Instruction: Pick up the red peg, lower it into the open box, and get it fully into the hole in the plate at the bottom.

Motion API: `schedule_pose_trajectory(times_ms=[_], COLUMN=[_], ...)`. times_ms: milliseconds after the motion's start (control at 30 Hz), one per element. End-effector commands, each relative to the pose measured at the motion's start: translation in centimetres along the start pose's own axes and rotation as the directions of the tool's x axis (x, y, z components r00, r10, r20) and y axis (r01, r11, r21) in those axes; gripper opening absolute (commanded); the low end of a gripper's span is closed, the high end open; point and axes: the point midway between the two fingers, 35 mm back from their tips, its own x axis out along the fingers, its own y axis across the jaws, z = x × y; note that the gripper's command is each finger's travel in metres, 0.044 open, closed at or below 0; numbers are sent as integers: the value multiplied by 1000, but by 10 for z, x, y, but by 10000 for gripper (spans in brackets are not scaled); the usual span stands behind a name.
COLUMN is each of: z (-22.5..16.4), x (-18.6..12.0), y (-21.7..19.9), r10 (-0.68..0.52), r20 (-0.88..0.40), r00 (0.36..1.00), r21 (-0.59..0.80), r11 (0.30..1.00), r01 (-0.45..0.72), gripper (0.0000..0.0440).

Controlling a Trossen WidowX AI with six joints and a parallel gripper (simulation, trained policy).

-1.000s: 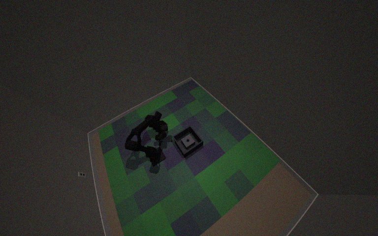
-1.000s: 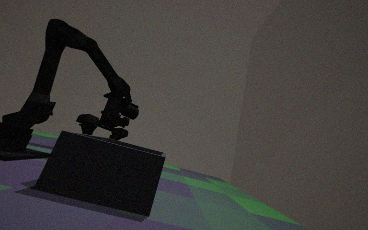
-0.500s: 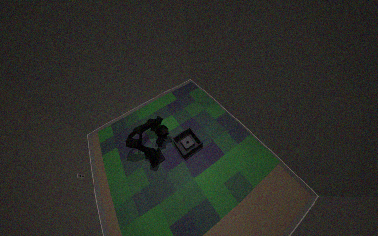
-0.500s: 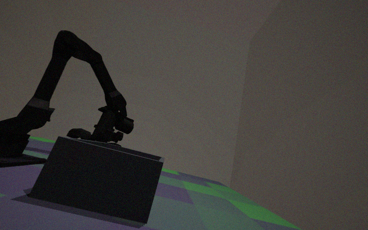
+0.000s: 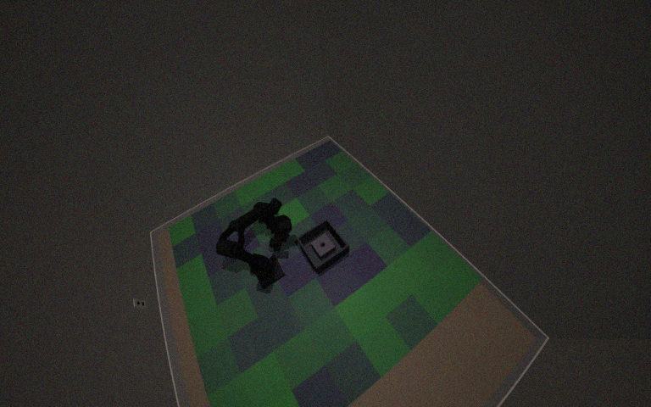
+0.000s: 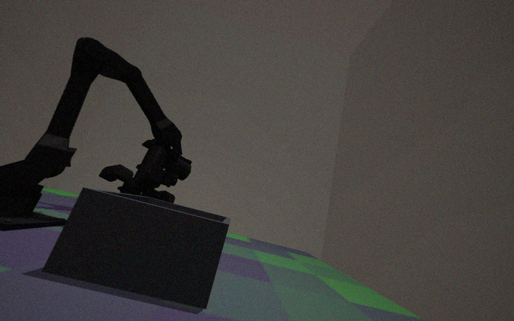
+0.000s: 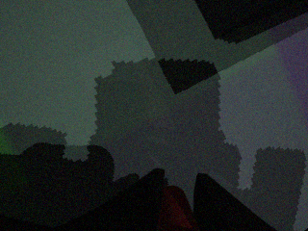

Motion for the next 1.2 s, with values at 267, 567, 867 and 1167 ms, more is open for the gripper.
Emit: schedule_pose_trajectory(times_ms=[267, 567, 867, 1167], z=[44, 84, 123, 160], x=[-52, -65, -64, -49], y=[-14, -28, -39, -50], r10=[25, 14, -4, -22], r20=[119, 179, 212, 224], r00=[993, 984, 977, 974], r21=[68, 191, 292, 342], r11=[997, 980, 955, 938], r01=[-34, -49, -59, -57], gripper=[0, 0, 0, 0])
